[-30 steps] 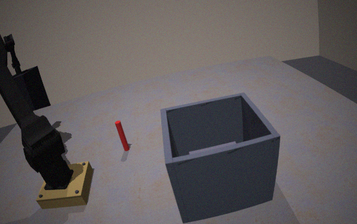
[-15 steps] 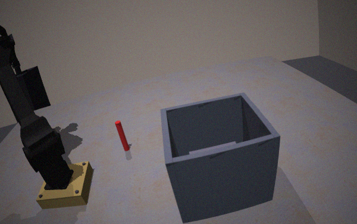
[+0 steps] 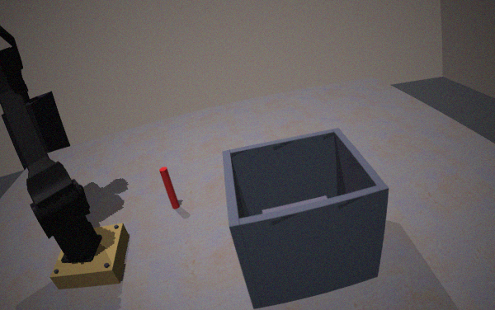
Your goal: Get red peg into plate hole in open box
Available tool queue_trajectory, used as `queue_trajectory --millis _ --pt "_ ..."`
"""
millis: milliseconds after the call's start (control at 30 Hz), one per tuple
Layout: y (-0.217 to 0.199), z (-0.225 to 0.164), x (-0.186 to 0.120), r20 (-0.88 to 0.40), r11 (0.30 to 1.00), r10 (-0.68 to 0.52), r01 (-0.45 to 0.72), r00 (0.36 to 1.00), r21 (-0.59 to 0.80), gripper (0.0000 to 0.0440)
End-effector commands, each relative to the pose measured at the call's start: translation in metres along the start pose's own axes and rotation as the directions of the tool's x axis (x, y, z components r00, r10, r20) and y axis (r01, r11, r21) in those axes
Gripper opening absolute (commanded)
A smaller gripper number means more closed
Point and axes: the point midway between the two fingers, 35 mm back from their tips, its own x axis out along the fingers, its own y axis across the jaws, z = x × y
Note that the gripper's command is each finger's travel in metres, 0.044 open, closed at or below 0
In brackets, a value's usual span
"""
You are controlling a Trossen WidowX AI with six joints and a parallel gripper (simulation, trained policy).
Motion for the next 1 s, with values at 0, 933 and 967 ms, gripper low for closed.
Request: queue_trajectory --millis 0,933,967 --pt "0.020 -0.001 -0.005 -0.007 0.998 0.066 -0.066 0.998 0.004 0.0440" --pt "0.213 -0.032 -0.117 -0.123 0.653 0.756 -0.726 0.643 0.215 0.0440" --pt "0.219 -0.032 -0.123 -0.126 0.630 0.775 -0.742 0.619 0.228 0.0440"
